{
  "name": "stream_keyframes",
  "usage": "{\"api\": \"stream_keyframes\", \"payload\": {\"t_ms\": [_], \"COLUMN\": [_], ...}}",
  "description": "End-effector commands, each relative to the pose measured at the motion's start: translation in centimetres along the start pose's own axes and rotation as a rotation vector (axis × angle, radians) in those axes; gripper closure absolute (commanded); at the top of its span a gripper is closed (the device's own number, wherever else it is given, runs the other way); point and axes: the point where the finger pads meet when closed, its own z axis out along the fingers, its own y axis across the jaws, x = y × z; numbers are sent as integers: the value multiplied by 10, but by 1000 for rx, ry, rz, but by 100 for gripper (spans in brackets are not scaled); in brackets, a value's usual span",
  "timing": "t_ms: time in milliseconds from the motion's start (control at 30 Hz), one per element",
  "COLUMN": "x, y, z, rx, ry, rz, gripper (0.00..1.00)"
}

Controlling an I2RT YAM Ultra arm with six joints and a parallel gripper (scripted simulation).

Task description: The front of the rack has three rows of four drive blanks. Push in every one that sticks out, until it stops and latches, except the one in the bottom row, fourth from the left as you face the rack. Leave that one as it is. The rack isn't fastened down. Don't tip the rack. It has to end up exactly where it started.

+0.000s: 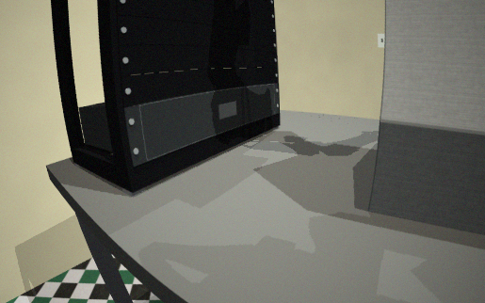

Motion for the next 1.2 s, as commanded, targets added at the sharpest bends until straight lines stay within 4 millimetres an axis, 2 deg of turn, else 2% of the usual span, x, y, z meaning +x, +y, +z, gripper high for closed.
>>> {"api": "stream_keyframes", "payload": {"t_ms": [0,33,133,233,300,333,367,433,500,633,833,1100,1167], "x": [-1,-1,-1,-1,-2,-5,-6,-5,-7,-8,-31,-72,-72], "y": [1,1,1,1,4,15,16,13,-2,-2,-12,-27,-27], "z": [-28,-28,-50,-60,-62,-59,-59,-60,-60,-61,-63,-69,-69], "rx": [1,1,1,0,-4,-19,-20,-16,7,1,6,7,7], "ry": [-4,-4,-5,-5,-7,-16,-17,-15,-17,-4,-11,-10,-10], "rz": [1,1,2,1,6,28,30,21,-3,-5,-9,-8,-8], "gripper": [100,100,100,100,100,100,100,100,100,100,100,100,100]}}
